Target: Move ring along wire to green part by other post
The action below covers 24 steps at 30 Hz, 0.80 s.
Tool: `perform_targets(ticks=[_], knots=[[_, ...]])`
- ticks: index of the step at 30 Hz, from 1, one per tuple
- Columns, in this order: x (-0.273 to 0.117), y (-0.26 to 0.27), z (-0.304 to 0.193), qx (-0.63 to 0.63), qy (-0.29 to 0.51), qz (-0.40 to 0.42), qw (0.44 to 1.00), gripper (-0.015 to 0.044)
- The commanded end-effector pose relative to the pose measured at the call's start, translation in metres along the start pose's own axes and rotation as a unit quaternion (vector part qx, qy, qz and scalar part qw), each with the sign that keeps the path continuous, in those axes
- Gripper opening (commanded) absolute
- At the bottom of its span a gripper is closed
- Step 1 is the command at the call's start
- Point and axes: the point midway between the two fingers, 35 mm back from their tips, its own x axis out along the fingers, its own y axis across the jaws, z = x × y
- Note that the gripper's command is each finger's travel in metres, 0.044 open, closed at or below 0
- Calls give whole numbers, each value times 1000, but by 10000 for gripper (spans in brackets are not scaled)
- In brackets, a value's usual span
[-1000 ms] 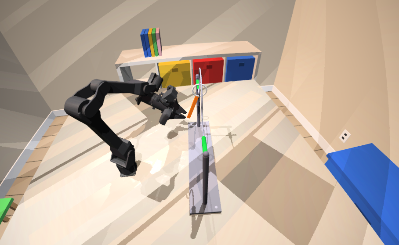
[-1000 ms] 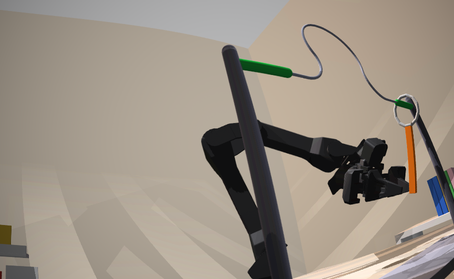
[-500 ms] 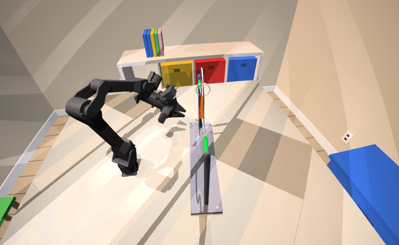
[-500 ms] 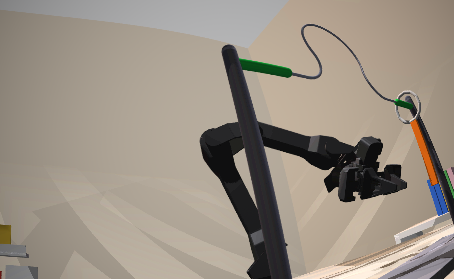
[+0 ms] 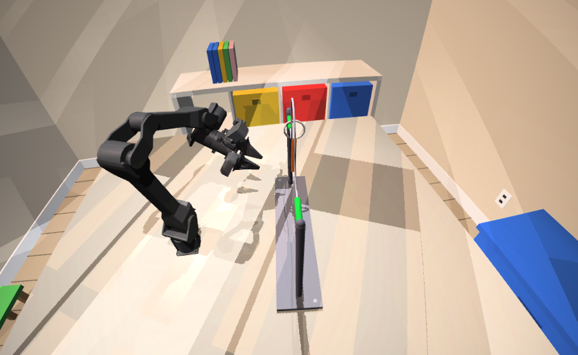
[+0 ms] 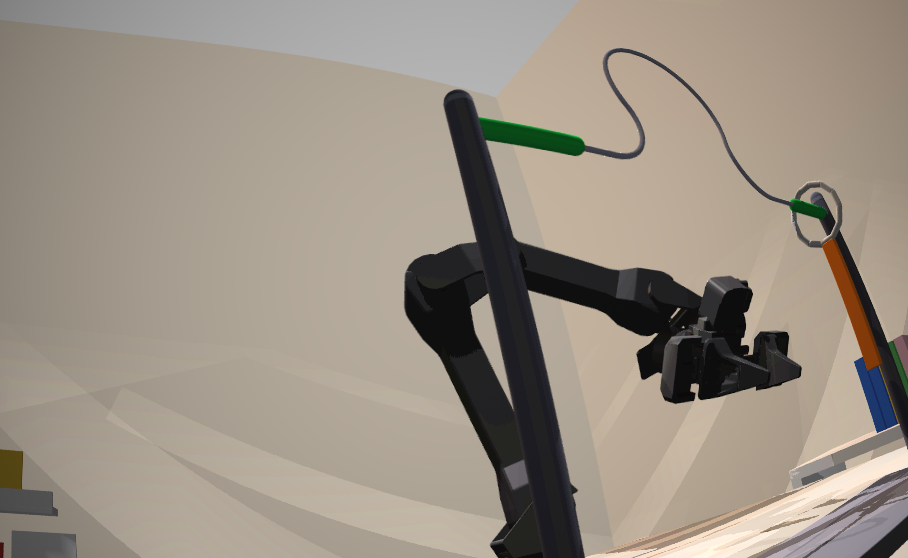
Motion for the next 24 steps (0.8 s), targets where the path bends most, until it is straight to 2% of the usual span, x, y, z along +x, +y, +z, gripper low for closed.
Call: perform_targets(ticks=[1, 5, 24], knots=[[-25, 0, 5, 3, -7, 5, 1000, 344], [-25, 0, 5, 3, -7, 5, 1000, 440], [-25, 0, 5, 3, -7, 5, 1000, 440]])
